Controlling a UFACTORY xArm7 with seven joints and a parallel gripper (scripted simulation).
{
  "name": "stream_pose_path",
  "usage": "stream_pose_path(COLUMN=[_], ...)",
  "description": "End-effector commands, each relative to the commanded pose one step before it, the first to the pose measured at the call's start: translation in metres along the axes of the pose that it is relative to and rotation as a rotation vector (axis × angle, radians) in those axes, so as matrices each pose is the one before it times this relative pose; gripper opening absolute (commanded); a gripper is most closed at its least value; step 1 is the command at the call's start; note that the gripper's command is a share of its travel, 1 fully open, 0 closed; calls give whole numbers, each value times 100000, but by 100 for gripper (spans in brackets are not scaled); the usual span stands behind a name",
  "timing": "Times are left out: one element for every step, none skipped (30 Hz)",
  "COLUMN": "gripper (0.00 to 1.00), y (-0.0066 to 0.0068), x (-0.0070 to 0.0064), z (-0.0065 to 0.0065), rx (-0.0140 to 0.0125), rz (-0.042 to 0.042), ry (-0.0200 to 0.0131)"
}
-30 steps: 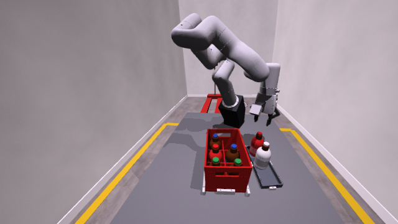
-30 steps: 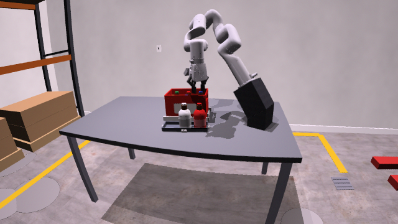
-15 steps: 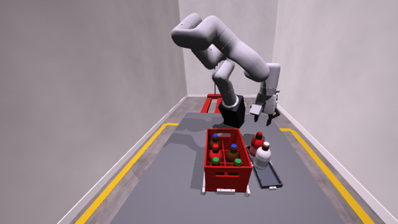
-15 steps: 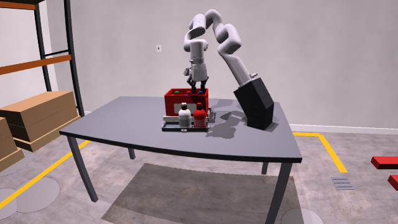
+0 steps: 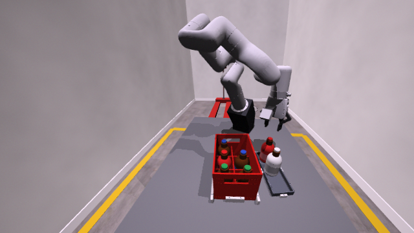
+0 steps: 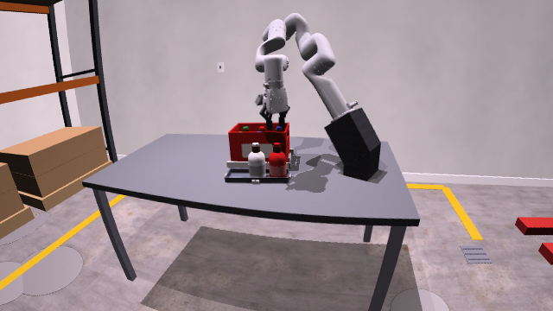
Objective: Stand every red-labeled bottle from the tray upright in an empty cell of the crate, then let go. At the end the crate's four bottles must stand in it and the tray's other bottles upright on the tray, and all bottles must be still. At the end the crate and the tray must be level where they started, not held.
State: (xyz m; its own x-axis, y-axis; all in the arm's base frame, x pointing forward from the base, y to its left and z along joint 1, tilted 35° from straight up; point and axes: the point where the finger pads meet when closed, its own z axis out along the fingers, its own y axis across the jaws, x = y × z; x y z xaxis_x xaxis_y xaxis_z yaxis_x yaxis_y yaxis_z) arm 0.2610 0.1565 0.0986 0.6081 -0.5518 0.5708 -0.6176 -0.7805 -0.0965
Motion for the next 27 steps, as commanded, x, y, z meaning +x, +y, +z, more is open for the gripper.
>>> stream_pose_path(gripper=[65, 65, 65, 65, 65, 65, 65, 65, 65, 65, 65, 65, 65, 65, 65, 65, 65, 65, 65, 65, 65, 65, 65, 65, 65, 65, 65], y=[-114, -1, -1, 0, 0, 0, -2, 0, 0, -2, -1, 0, 0, -3, -1, 0, -1, -2, -1, 0, -3, -1, 0, -3, 0, 0, -2], x=[-3, 0, 0, 0, -1, -1, 0, 0, 0, 0, 0, -1, -1, 1, 0, -2, -1, 0, -1, -2, 1, -1, -2, 1, 0, 0, 0], z=[22, 47, 56, 64, 73, 81, 87, 0, 0, 95, 103, 110, 117, 121, 127, 133, 136, 138, 142, 145, 144, 146, 148, 145, 0, 0, 145], rx=[288, -1, -1, -1, -2, -2, 1, 0, 0, 1, 0, -1, -1, 1, 0, -1, 0, 1, 0, -1, 2, 0, -2, 1, 0, 0, 0], rz=[1, 1, 0, 0, 0, -1, 1, 0, 0, 1, 0, -1, -1, 2, 0, -1, 0, 1, 0, -1, 2, 0, -2, 1, 0, 0, 0], ry=[-4, 2, 2, 1, 0, -2, 4, 0, 0, 3, 0, -3, -3, 5, 1, -4, 0, 4, -2, -5, 6, 0, -6, 5, 0, 0, 1])
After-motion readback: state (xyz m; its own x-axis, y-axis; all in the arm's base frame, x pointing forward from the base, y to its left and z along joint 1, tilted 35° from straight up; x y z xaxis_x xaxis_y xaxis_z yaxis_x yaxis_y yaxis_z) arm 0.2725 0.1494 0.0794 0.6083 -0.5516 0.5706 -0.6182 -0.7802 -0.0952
